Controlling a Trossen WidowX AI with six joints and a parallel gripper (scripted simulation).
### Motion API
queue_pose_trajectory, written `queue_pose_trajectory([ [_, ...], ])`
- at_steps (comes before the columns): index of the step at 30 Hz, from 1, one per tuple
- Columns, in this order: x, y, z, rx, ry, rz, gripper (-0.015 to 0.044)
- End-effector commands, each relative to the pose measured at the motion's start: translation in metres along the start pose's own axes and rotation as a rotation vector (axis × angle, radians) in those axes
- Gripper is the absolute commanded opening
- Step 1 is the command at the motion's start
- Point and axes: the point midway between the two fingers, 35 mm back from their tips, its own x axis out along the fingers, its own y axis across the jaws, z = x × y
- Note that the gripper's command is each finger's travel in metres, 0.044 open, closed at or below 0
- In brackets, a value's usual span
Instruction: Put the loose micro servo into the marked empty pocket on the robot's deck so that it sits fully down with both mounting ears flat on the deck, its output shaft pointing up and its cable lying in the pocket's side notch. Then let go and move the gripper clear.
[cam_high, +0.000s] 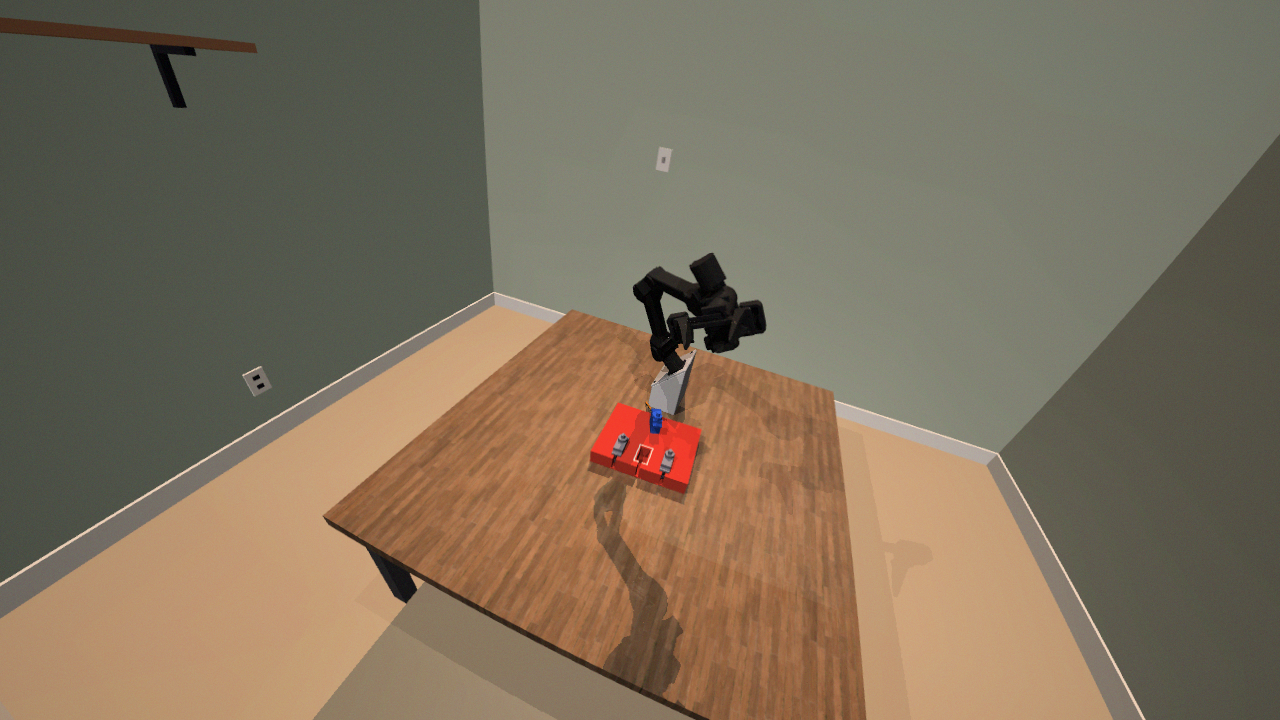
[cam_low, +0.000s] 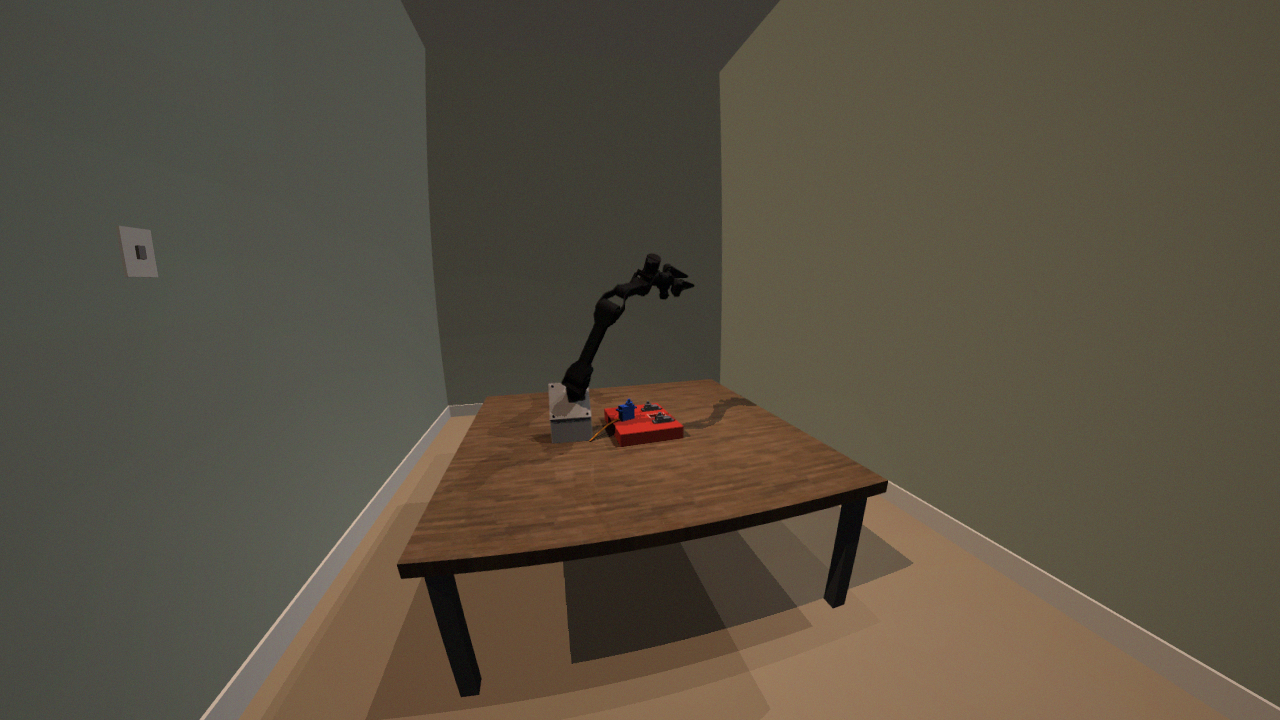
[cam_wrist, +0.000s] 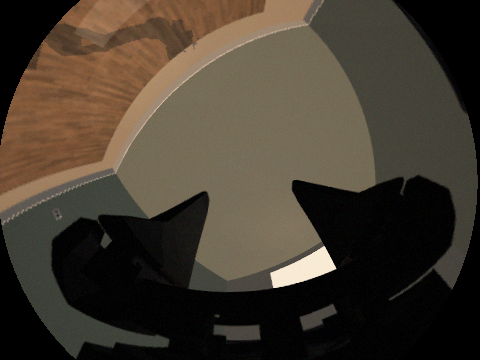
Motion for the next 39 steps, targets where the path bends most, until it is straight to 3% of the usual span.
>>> queue_pose_trajectory([
  [1,0.000,0.000,0.001,-0.006,-0.002,0.000,0.0426],
  [39,-0.013,0.059,0.131,-1.184,-0.366,-0.230,0.0440],
])
